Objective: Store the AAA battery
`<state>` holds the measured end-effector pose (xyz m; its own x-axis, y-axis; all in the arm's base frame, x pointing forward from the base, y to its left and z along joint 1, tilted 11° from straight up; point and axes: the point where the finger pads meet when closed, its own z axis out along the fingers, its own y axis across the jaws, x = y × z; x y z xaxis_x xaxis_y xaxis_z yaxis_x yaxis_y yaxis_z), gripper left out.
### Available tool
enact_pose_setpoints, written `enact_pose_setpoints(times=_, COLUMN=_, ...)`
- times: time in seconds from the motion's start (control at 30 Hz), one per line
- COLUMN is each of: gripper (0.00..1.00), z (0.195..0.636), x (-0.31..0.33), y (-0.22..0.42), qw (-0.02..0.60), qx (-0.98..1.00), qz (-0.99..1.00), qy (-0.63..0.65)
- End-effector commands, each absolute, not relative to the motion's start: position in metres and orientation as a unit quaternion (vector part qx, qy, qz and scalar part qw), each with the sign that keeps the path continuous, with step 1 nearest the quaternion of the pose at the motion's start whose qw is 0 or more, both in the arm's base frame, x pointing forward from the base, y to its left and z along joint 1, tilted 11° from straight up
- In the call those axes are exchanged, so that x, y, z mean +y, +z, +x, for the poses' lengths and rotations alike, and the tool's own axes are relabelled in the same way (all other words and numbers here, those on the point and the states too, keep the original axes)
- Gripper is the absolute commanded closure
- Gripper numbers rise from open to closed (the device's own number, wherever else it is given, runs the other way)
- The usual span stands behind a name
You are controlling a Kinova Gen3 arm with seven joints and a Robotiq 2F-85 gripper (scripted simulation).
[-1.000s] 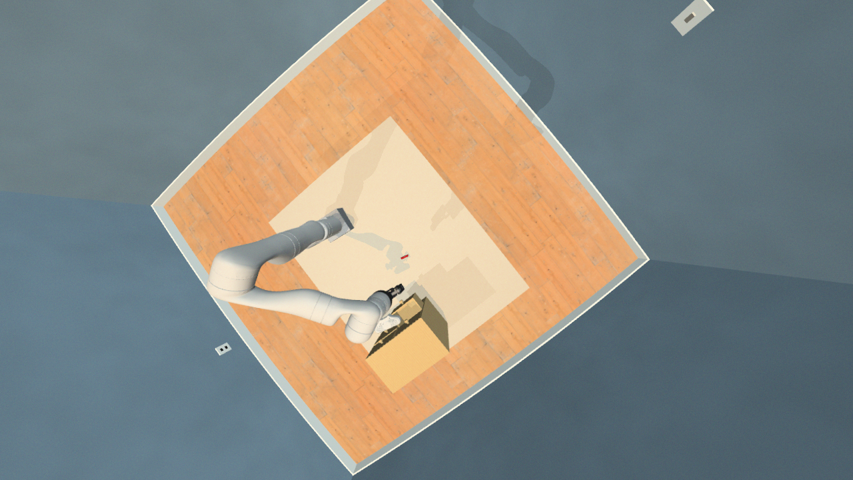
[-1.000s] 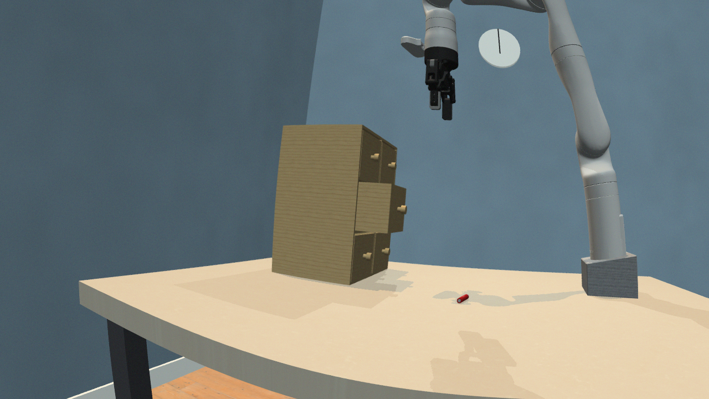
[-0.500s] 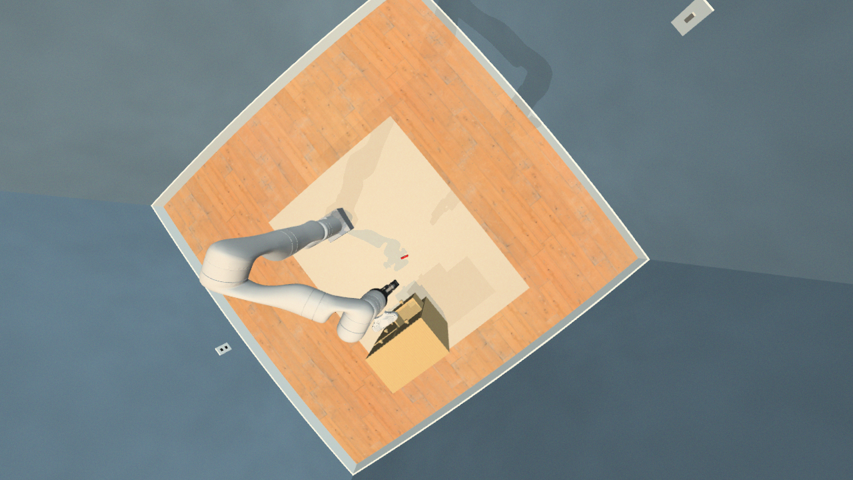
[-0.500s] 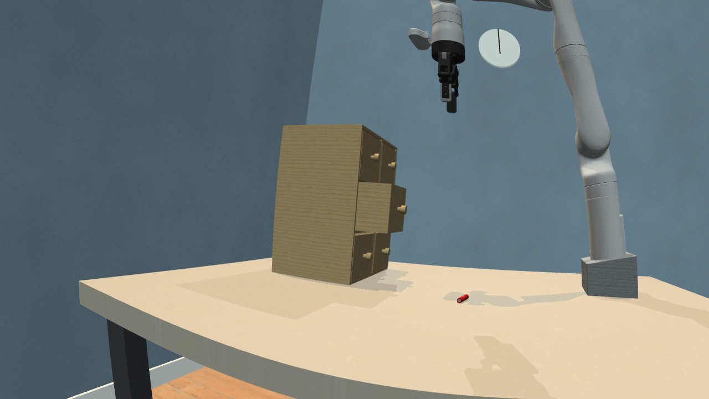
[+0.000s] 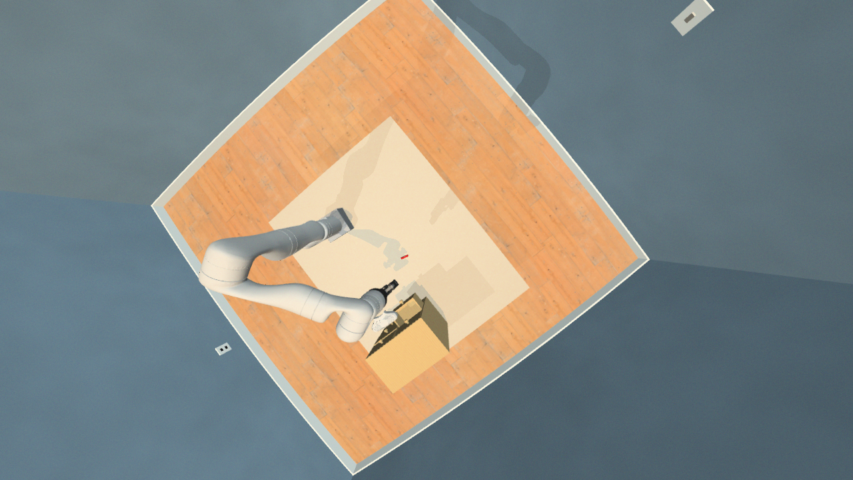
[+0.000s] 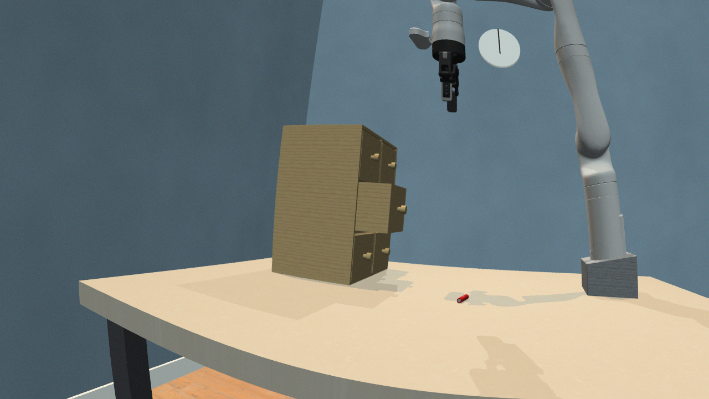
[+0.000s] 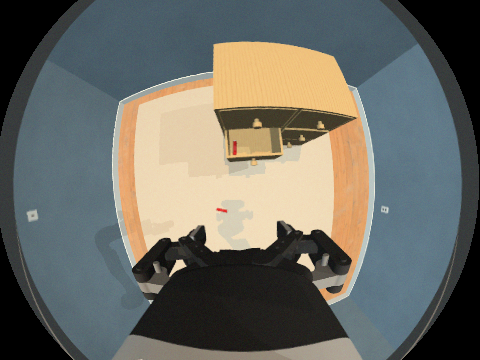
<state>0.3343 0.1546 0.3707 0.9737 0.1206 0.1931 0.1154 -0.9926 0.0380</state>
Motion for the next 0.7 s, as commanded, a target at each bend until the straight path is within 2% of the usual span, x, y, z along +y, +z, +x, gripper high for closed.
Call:
enact_pose_setpoints(times=0.0, gripper=0.00, z=0.3330, x=0.1540, y=0.3723, qw=0.012, qx=0.059, qz=0.994, qy=0.097)
enact_pose_setpoints(times=0.67, gripper=0.00, z=0.3327, x=0.1559, y=0.3627, qw=0.014, qx=0.079, qz=0.992, qy=0.096)
